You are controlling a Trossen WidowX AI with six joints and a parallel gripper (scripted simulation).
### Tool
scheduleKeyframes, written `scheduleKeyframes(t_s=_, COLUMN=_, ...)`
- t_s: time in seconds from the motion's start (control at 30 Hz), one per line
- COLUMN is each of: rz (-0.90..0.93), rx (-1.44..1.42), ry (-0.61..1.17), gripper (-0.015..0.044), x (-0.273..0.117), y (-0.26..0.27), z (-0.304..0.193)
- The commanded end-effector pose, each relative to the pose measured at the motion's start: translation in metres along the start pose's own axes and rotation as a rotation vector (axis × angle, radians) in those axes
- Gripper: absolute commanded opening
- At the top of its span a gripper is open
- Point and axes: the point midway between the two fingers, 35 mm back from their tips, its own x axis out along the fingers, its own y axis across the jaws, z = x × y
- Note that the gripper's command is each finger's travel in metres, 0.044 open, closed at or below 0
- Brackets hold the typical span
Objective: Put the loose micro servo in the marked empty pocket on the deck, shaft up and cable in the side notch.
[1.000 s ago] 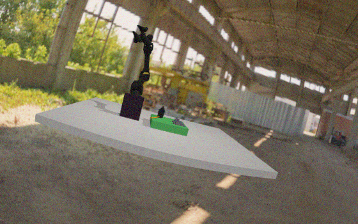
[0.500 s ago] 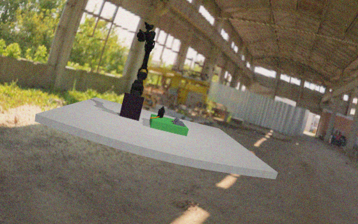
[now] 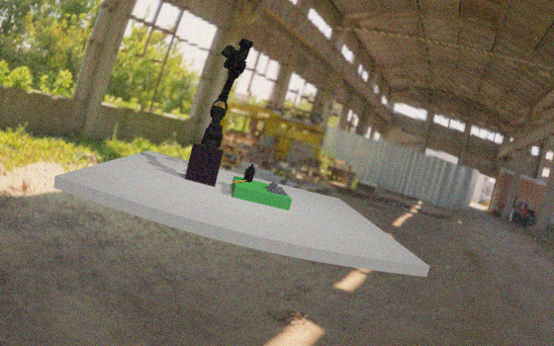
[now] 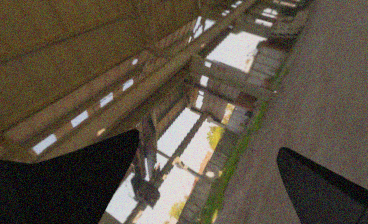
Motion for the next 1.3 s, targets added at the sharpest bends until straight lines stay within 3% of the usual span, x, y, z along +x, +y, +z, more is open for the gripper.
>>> scheduleKeyframes(t_s=0.0, rz=-0.059, rx=-0.049, ry=0.111, gripper=0.044, x=0.014, y=-0.016, z=-0.034)
scheduleKeyframes(t_s=0.6, rz=-0.297, rx=-0.257, ry=0.609, gripper=0.044, x=0.017, y=-0.097, z=-0.186)
scheduleKeyframes(t_s=1.27, rz=-0.686, rx=-0.507, ry=1.112, gripper=0.044, x=-0.061, y=-0.225, z=-0.303)
